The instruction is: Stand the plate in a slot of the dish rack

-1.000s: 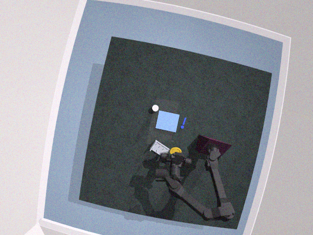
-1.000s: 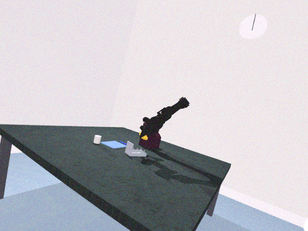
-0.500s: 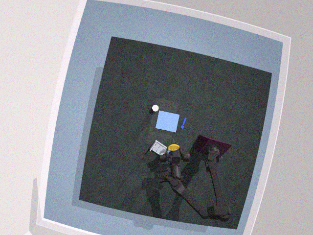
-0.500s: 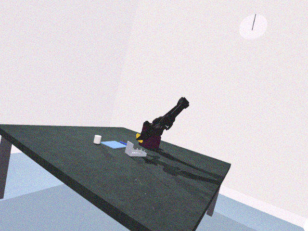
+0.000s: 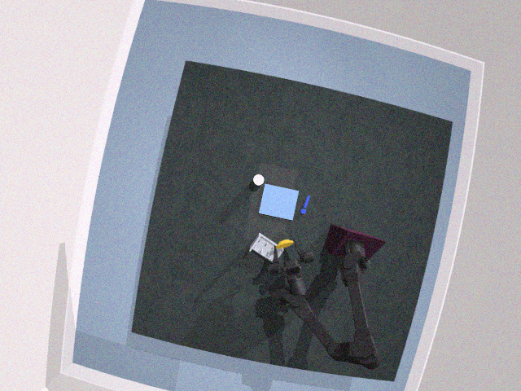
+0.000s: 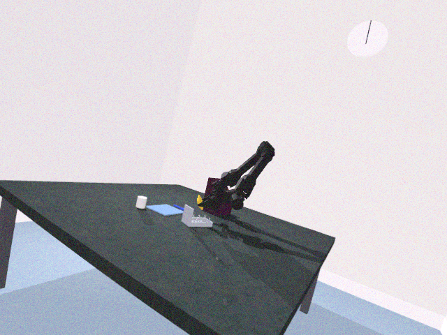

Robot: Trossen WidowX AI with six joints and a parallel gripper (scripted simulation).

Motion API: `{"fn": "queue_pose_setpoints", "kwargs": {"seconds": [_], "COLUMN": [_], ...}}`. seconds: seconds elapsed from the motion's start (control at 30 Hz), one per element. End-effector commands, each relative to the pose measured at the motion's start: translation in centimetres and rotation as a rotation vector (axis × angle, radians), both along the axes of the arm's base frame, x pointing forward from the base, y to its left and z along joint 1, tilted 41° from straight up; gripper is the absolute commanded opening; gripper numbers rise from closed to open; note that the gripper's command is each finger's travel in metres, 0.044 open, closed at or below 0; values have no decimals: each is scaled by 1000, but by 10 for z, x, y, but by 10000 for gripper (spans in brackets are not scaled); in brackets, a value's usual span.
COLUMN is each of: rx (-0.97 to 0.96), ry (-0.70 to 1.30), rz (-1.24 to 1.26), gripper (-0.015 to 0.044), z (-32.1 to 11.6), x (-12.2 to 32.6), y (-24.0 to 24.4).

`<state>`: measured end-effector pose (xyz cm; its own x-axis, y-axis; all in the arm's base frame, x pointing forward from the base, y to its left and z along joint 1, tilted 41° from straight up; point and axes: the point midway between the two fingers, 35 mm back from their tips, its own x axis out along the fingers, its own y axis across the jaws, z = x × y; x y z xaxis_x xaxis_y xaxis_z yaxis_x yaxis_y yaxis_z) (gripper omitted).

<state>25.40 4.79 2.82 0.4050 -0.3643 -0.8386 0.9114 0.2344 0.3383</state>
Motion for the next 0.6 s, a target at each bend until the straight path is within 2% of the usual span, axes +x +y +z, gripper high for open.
{"fn": "queue_pose_setpoints", "kwargs": {"seconds": [0.0,0.57], "rx": [-81,-313], "ry": [-75,-398], "rz": [32,149], "gripper": [0,0], "z": [1,18], "x": [2,-1], "y": [4,28]}}
